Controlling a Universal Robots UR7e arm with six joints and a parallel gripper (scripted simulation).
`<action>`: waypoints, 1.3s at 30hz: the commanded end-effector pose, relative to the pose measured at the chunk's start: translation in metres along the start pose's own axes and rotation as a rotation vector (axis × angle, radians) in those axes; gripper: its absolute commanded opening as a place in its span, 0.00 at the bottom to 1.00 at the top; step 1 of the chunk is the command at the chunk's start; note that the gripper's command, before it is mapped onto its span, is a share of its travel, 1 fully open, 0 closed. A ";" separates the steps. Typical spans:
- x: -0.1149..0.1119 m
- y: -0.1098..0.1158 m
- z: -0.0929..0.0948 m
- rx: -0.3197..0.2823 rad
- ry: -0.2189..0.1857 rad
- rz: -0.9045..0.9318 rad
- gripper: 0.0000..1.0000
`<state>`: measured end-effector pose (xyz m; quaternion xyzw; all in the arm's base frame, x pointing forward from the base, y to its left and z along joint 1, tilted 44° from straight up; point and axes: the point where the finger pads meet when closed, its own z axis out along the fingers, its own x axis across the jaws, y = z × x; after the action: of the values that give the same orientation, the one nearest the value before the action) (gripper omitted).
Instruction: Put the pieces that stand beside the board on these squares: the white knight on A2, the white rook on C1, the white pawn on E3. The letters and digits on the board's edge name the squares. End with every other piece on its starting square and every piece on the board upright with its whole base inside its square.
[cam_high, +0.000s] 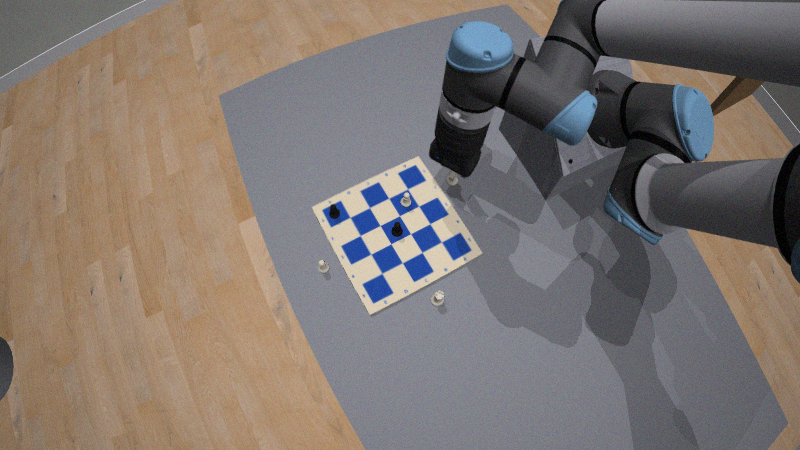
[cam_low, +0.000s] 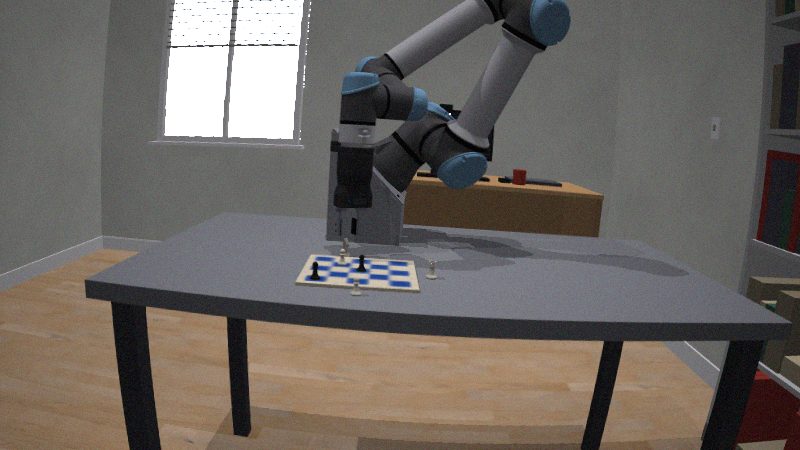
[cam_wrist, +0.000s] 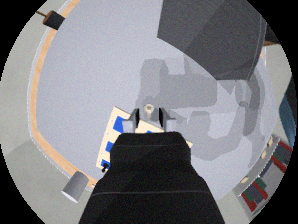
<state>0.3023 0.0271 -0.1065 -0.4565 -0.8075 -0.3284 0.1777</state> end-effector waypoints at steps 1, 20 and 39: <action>0.001 0.000 0.000 0.000 0.000 0.001 0.73; 0.001 0.000 0.000 0.000 0.000 0.001 0.73; 0.003 -0.001 0.013 0.000 0.004 0.002 0.73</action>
<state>0.3018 0.0316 -0.1101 -0.4561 -0.8076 -0.3286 0.1784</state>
